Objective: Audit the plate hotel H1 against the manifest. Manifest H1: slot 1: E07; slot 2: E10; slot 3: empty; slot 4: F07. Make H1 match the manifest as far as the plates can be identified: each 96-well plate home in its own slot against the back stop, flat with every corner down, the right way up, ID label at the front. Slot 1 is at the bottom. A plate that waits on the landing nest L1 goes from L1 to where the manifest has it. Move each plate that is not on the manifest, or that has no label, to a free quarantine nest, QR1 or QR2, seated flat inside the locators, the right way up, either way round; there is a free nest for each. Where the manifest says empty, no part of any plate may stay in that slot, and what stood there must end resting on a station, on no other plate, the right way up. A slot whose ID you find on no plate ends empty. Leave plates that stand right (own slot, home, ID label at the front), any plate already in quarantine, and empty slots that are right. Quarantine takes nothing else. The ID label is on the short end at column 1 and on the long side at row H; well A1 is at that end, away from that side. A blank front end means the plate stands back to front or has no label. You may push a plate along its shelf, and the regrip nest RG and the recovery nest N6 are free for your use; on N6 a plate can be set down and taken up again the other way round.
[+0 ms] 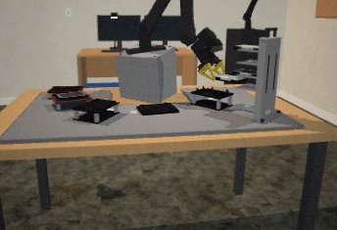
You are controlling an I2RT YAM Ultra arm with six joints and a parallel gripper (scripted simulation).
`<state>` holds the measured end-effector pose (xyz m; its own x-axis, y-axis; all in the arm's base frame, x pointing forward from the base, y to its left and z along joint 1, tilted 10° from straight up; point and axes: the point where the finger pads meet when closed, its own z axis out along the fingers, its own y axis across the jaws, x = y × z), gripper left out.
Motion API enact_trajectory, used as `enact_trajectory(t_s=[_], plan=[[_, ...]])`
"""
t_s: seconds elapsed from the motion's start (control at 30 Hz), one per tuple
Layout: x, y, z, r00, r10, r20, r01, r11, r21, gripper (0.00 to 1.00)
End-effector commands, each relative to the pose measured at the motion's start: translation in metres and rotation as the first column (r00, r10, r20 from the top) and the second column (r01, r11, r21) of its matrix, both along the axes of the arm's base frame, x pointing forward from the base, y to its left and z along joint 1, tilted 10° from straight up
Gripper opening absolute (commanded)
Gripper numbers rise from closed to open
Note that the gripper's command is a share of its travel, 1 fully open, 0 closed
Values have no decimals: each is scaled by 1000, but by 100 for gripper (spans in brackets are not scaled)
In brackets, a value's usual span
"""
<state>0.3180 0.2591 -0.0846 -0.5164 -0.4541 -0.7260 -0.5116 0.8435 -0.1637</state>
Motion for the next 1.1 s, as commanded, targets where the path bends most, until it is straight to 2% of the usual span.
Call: enact_trajectory(t_s=[0.0,0.27,0.3,0.4,0.5,0.6,0.67,0.83,0.87,1.0,1.07], plan=[[5,6,7,1000,5,19,-5,1000,16,86],[13,11,9,1000,6,29,-6,1000,25,86],[14,15,14,999,10,42,-11,999,35,86],[13,11,3,1000,6,21,-6,1000,14,86],[17,15,10,999,7,33,-8,1000,28,86],[17,14,4,1000,8,23,-8,1000,18,86],[20,15,8,1000,6,29,-7,1000,23,86],[20,15,4,1000,8,23,-9,1000,18,86],[24,21,17,999,9,46,-11,999,40,86],[23,16,3,1000,5,24,-6,1000,18,86],[23,18,4,1000,10,22,-10,1000,17,86]])
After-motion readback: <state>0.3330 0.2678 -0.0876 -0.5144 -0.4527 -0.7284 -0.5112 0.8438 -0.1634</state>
